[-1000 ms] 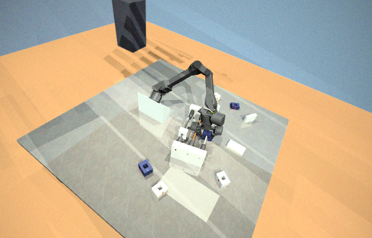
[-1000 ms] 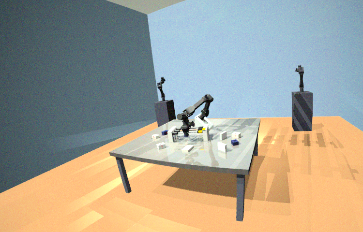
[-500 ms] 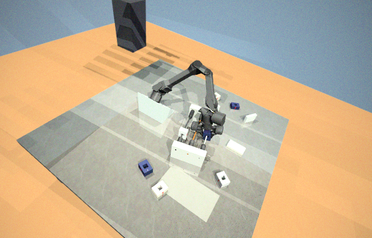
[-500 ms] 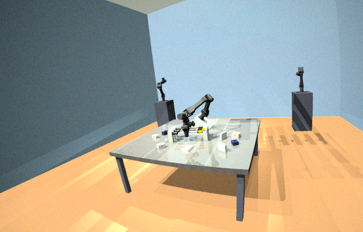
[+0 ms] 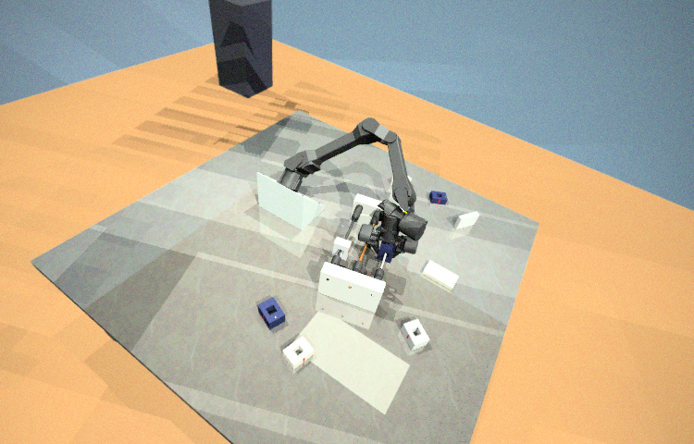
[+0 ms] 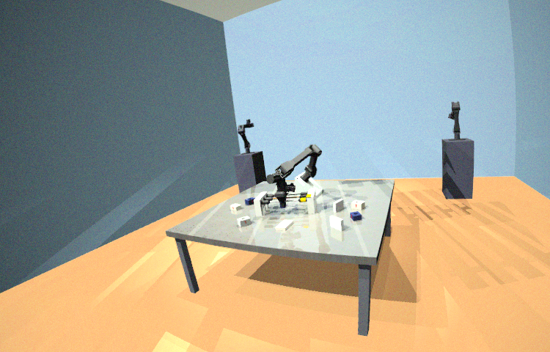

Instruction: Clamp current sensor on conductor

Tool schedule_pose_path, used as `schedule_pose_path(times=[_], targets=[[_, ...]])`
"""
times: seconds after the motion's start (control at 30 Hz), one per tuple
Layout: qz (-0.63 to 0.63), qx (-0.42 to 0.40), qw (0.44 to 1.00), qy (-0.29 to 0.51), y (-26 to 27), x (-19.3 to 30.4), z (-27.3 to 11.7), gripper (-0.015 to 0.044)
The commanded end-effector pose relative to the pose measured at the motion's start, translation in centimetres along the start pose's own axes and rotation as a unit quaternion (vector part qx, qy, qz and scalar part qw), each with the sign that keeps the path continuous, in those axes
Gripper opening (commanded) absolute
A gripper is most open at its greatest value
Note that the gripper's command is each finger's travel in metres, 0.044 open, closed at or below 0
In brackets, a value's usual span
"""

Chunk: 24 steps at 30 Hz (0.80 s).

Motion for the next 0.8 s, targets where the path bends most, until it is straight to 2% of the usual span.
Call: schedule_pose_path(times=[0.0, 0.07, 0.4, 0.77], targets=[[-0.003, -0.001, 1.0, 0.001, -0.05, 0.05, 0.18, 0.0], [-0.002, 0.0, 1.0, 0.001, -0.01, 0.03, 0.43, 0.0], [-0.002, 0.0, 1.0, 0.001, -0.04, 0.03, 0.1, 0.026], [-0.002, 0.0, 1.0, 0.001, -0.04, 0.03, 0.1, 0.026]])
Point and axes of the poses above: the point midway between the two fingers, 35 mm back from their tips, its own z axis out along the fingers, its own y axis across the jaws, x = y × z, the point moved 6 cm from there along -z, back along the fingers, and after that the axes turned 13 degrees about -z, right-handed, at the moved point
